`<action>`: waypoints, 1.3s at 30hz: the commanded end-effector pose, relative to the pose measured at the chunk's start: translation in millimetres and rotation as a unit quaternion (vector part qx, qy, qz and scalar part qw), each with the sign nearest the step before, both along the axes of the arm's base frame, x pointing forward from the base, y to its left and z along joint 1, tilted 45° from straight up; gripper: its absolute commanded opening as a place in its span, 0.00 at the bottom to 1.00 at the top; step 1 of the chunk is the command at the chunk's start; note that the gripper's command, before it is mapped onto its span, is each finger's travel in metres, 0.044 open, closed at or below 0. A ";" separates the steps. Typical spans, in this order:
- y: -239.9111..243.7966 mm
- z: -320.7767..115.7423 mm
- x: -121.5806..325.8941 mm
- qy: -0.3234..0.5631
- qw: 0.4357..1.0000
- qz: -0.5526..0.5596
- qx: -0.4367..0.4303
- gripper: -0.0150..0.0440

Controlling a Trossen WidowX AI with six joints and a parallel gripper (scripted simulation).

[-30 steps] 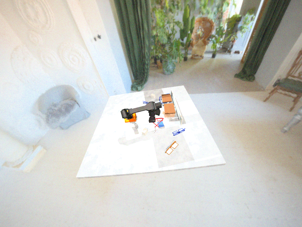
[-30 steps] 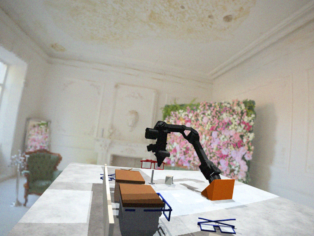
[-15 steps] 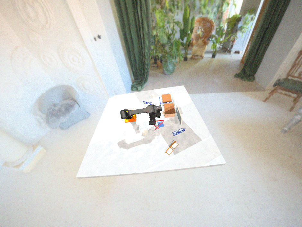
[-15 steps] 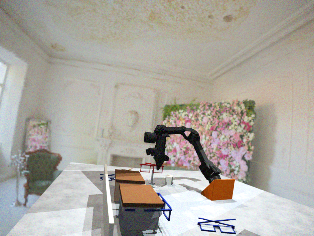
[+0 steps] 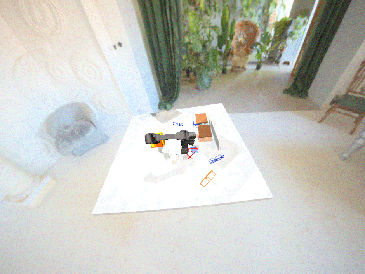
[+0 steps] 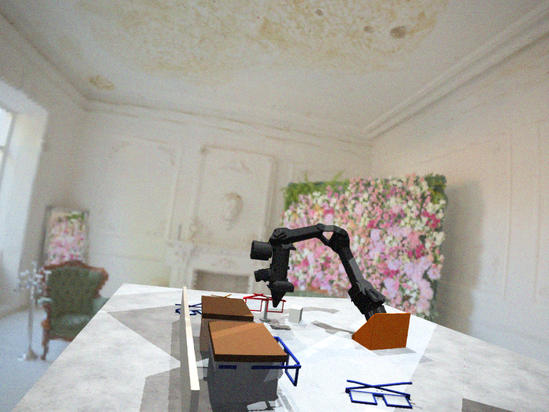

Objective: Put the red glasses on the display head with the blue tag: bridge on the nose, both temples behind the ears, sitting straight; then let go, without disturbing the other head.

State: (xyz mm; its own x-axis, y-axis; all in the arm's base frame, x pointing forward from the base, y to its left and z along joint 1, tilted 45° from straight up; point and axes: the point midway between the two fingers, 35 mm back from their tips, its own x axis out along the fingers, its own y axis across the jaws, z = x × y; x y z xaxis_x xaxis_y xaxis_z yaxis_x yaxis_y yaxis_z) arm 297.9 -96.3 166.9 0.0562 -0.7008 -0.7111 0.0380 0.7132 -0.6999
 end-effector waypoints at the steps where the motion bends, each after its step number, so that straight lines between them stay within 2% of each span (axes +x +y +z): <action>1: 0.9 -1.3 2.9 0.000 1.000 0.001 -0.002 0.25; 39: 11.9 -10.6 22.4 0.000 1.000 0.001 -0.002 0.25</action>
State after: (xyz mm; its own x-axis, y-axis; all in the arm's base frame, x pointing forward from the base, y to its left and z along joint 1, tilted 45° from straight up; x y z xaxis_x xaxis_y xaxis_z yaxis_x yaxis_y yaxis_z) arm 317.9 -85.1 159.3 0.0643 -0.7017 -0.7096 0.0418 0.7123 -0.7006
